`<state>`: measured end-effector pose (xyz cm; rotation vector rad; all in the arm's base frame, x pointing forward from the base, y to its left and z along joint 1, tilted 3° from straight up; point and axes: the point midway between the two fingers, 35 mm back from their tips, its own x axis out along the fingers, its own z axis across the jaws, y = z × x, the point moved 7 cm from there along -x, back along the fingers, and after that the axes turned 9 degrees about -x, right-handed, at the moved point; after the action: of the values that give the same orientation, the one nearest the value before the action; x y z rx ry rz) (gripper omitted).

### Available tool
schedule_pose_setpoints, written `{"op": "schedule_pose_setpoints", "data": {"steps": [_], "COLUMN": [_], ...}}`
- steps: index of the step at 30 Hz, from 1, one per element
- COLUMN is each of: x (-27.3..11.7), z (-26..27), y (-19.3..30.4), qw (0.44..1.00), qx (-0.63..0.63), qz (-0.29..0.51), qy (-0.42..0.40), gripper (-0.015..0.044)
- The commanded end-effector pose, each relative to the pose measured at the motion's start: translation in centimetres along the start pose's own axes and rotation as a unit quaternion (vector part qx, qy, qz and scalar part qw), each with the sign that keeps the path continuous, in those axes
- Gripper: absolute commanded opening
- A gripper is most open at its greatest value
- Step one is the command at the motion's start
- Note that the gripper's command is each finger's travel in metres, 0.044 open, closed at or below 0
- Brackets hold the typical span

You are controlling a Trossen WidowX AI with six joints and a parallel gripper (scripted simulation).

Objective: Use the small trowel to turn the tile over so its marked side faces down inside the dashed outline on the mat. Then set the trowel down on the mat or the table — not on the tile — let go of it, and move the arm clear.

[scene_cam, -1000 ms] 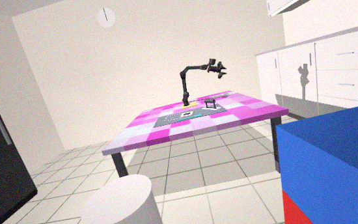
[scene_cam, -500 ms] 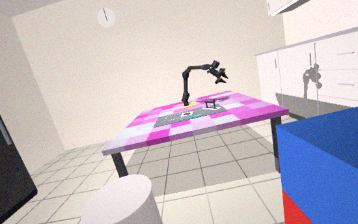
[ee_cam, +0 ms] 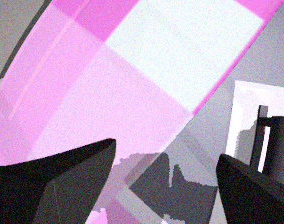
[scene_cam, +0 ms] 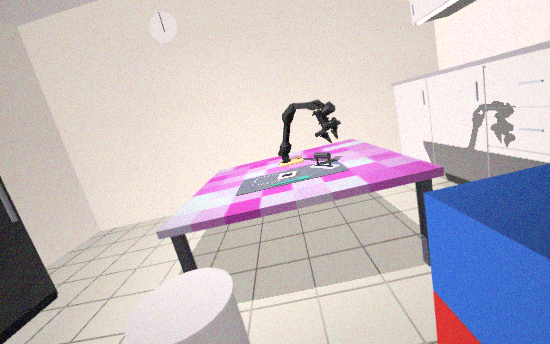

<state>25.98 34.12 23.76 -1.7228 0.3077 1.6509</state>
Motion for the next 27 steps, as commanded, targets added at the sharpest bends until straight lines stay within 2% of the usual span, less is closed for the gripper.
{"op": "schedule_pose_setpoints", "data": {"steps": [1, 7, 27], "x": [0.6, 0.5, 2.4], "z": [-3.8, -8.8, -9.3], "y": [0.7, 2.2, 2.7], "qw": [0.998, 0.988, 0.987], "qx": [-0.005, -0.012, -0.011], "qz": [0.058, 0.142, 0.145], "qy": [0.034, 0.064, 0.065], "gripper": [0.0270, 0.0270, 0.0270]}}
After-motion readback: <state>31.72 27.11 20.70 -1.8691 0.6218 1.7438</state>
